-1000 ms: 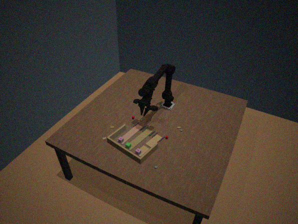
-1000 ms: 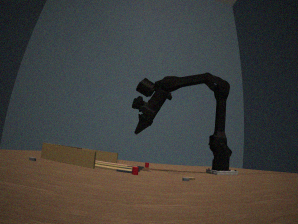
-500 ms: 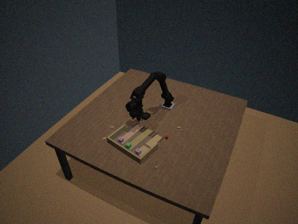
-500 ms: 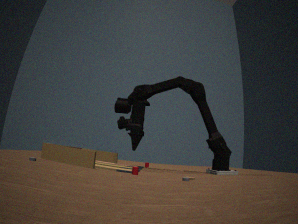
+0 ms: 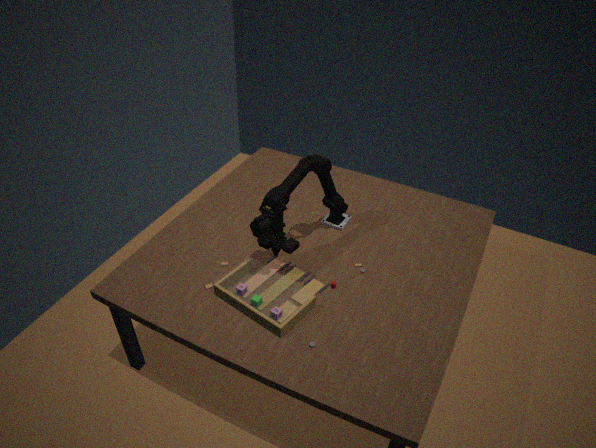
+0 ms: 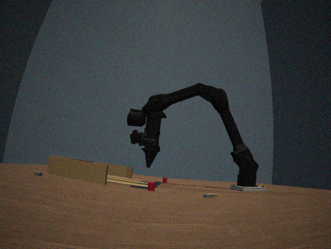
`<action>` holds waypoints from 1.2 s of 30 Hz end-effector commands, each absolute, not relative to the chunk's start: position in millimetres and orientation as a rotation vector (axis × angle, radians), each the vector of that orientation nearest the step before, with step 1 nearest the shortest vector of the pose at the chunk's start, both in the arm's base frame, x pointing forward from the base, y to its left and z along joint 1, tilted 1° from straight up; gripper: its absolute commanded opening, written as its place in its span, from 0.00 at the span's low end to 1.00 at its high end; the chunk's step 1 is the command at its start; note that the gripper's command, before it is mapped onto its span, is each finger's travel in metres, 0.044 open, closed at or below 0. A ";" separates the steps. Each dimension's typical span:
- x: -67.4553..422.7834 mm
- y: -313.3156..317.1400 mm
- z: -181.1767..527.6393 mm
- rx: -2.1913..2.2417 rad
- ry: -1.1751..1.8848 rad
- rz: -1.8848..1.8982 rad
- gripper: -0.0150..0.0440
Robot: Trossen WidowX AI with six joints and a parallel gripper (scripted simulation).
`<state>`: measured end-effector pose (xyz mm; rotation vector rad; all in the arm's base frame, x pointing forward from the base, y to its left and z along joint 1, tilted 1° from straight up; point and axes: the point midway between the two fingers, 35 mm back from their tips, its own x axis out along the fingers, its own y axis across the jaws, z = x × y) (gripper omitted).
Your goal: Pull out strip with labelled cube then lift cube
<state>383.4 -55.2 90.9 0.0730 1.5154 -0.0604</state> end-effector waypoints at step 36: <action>384.0 -58.0 38.7 0.069 1.526 -0.060 0.25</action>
